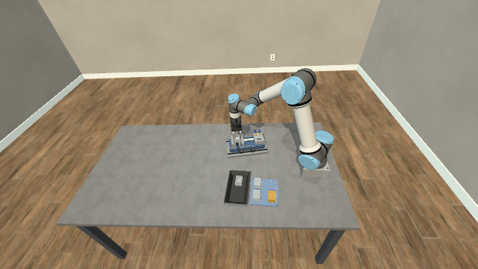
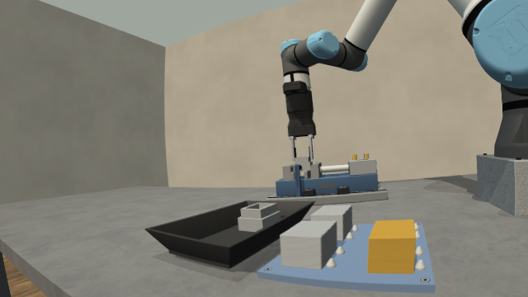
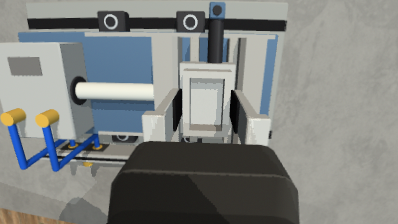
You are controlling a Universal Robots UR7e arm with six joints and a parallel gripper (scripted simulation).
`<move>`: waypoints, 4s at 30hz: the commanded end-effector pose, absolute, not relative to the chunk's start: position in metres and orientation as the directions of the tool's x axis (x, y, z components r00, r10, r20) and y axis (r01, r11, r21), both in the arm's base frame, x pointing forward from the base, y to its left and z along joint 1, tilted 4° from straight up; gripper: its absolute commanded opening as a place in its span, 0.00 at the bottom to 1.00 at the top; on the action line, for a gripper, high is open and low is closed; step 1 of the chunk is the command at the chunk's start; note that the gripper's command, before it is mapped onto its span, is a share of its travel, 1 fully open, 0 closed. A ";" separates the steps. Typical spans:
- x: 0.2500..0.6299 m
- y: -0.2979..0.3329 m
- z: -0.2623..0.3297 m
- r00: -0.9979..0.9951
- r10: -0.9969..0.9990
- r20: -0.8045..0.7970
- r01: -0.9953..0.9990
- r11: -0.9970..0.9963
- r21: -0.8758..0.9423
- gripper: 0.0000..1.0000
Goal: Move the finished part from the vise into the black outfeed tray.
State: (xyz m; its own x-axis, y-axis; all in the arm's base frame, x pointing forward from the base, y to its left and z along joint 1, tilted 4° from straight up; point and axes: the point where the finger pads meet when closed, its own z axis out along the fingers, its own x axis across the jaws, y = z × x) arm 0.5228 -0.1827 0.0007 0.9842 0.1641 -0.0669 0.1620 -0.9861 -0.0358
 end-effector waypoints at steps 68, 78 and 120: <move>0.523 -0.183 0.002 0.984 0.164 -0.066 0.162 -0.986 -0.035 0.00; 0.524 -0.183 0.008 0.984 0.164 -0.066 0.162 -0.986 -0.035 0.00; 0.527 -0.183 0.047 0.984 0.163 -0.066 0.161 -0.986 -0.035 0.00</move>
